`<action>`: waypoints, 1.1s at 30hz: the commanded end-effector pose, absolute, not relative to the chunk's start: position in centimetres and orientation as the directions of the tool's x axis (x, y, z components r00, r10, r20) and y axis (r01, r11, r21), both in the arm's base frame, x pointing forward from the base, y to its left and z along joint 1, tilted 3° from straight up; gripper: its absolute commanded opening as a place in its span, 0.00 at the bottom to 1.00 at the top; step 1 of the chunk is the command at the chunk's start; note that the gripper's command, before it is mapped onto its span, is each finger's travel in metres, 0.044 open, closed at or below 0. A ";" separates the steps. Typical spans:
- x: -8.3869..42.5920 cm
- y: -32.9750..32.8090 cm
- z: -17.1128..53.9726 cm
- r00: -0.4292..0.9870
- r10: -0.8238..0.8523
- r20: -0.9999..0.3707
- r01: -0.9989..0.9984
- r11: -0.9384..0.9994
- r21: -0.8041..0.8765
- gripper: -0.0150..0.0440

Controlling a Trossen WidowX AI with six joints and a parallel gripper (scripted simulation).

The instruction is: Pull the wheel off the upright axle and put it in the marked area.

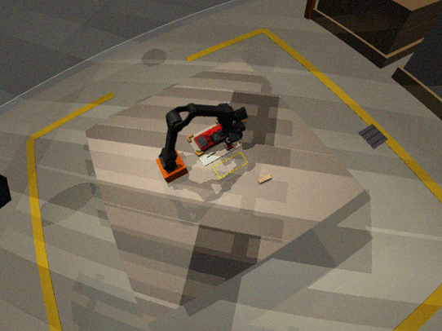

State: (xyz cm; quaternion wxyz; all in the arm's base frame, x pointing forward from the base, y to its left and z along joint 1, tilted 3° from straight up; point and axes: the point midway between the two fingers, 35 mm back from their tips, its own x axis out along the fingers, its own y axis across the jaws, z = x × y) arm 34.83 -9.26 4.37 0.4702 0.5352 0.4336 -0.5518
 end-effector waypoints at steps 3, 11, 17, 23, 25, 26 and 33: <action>34.9 -9.3 4.7 0.017 -0.059 -0.998 0.982 -0.185 0.028 0.25; 34.9 -9.3 5.2 0.018 -0.059 -0.998 0.982 -0.185 0.029 0.25; 34.4 -9.0 8.2 0.018 -0.059 -0.998 0.982 -0.185 0.029 0.25; 33.9 -9.7 7.7 0.011 -0.055 -0.998 0.983 -0.183 0.021 0.25; 33.3 -10.8 7.9 0.012 -0.056 -0.998 0.983 -0.183 0.022 0.25; 33.0 -11.3 7.9 0.012 -0.057 -0.998 0.983 -0.183 0.022 0.25; 30.7 -14.7 8.4 0.012 -0.062 -0.998 0.983 -0.184 0.024 0.25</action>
